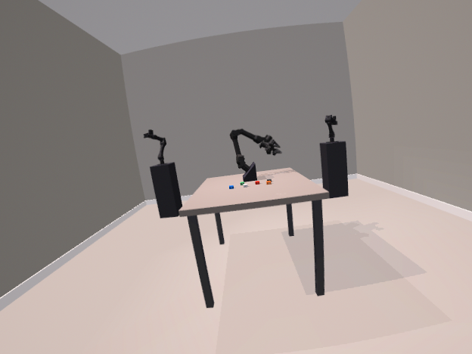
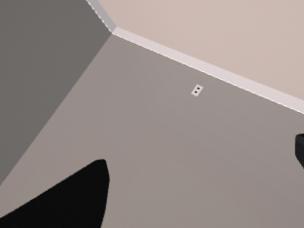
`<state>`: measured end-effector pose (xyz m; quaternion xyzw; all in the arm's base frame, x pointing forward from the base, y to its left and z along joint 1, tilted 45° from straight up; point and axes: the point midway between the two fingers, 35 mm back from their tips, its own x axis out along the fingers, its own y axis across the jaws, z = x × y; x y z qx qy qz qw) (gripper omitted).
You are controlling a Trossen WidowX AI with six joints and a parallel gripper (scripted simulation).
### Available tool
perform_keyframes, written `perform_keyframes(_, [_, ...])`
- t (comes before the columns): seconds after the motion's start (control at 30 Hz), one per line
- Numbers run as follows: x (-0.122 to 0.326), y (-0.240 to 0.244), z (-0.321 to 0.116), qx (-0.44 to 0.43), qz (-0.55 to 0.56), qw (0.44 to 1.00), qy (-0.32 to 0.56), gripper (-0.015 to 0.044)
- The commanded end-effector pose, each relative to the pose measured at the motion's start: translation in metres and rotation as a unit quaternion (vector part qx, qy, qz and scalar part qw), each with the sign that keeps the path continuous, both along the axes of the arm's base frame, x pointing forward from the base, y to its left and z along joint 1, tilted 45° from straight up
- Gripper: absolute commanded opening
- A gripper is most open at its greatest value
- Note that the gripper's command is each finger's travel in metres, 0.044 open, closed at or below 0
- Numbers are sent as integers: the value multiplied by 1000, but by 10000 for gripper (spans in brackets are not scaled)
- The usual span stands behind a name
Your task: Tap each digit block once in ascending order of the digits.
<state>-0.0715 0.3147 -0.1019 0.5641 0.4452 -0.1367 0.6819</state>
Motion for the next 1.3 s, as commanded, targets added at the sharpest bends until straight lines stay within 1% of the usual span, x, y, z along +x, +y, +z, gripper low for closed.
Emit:
perform_keyframes(0.0, [2, 0, 1, 4, -9, 1000, 2, 400])
perform_keyframes(0.03, [9, 1, 3, 15, -38, 999, 8, 400])
perform_keyframes(0.1, [33, 2, 13, 59, -142, 988, 29, 400])
perform_keyframes(0.17, [60, 1, 23, 109, -254, 960, 45, 400])
perform_keyframes(0.3, [110, -8, 44, 209, -456, 863, 61, 400])
perform_keyframes(0.47, [142, -20, 58, 276, -575, 768, 59, 400])
perform_keyframes(0.67, [178, -39, 74, 353, -692, 628, 45, 400])
perform_keyframes(0.87, [211, -63, 91, 424, -776, 467, 17, 400])
perform_keyframes(1.07, [238, -91, 108, 486, -825, 289, -21, 400])
perform_keyframes(1.27, [260, -123, 126, 537, -834, 105, -68, 400])
